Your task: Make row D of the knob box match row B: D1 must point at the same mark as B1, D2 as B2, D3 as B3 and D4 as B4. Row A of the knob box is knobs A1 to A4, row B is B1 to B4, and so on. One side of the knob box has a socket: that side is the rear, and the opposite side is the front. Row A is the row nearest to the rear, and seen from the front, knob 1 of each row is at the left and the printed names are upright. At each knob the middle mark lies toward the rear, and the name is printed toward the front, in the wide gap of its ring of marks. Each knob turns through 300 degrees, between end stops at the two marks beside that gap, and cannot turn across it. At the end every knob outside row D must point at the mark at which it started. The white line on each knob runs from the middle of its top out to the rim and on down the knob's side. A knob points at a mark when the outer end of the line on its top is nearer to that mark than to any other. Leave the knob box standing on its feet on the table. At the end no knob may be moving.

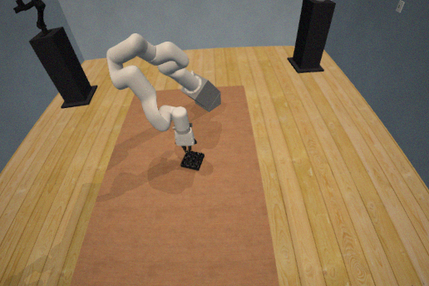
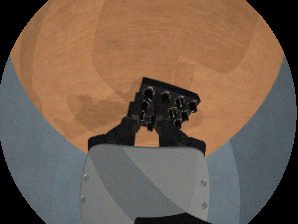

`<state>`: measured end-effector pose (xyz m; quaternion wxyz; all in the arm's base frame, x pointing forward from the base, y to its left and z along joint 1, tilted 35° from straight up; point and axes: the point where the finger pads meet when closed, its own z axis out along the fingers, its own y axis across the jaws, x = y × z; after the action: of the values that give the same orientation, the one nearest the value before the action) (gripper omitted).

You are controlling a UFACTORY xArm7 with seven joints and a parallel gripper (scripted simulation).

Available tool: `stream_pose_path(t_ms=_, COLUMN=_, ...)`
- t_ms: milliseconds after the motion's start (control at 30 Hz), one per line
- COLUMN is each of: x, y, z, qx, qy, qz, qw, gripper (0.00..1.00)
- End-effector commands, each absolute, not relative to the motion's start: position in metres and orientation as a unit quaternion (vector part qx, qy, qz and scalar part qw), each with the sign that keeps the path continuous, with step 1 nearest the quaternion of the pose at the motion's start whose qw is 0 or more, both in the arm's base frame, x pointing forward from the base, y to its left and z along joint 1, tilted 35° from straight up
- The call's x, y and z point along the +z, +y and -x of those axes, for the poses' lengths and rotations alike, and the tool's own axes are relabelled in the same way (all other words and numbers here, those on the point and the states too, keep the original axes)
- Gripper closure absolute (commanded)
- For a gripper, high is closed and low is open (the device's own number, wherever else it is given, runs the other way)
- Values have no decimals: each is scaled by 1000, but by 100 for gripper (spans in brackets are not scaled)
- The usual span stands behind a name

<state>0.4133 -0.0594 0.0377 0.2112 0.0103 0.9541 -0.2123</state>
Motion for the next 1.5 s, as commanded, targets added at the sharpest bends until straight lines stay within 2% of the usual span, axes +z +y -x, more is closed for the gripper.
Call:
stream_pose_path(t_ms=0, x=38, y=-59, z=-414, qx=-212, qy=954, qz=-10, qw=212, gripper=81)
stream_pose_path(t_ms=1467, x=29, y=-63, z=-419, qx=-212, qy=954, qz=-10, qw=212, gripper=81)
